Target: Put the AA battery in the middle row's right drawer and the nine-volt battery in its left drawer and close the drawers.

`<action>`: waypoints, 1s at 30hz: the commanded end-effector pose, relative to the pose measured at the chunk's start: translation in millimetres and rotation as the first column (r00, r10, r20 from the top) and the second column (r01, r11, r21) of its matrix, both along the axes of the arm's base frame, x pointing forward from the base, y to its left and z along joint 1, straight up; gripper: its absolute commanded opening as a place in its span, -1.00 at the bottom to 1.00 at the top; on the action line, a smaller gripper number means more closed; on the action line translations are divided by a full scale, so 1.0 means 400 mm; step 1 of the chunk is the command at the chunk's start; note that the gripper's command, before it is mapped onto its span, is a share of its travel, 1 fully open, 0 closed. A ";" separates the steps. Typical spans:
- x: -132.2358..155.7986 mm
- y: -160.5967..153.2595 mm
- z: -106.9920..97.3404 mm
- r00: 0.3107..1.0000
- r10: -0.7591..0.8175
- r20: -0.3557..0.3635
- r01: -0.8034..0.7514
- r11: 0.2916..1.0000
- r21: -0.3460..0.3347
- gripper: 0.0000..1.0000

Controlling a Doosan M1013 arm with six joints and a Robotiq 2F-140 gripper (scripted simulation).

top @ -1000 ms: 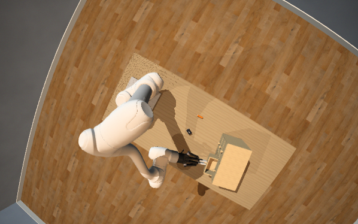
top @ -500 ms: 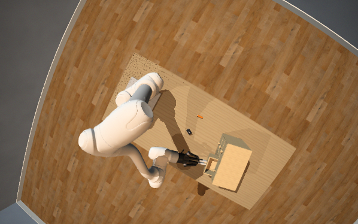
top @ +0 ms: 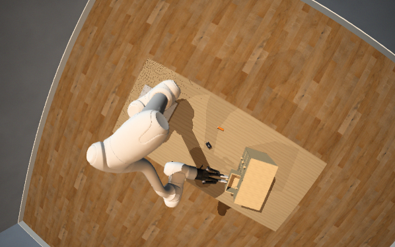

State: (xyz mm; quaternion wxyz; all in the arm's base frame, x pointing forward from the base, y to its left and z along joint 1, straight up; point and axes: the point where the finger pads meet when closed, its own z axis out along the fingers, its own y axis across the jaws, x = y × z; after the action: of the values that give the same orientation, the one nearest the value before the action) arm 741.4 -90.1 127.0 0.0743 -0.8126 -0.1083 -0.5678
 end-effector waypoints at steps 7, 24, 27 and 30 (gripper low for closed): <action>-0.031 -0.006 0.003 1.000 0.003 0.003 -0.003 1.000 -0.004 -0.60; -0.130 -0.033 0.005 1.000 0.003 0.003 -0.003 1.000 -0.004 -0.60; -0.135 -0.034 0.007 1.000 0.003 0.003 -0.003 1.000 -0.004 -0.60; -0.163 -0.042 0.019 1.000 0.003 0.003 -0.003 1.000 -0.004 -0.60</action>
State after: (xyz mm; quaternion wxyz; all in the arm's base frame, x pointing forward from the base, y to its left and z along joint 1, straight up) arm 687.8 -104.9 129.0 0.0729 -0.8126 -0.1101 -0.5676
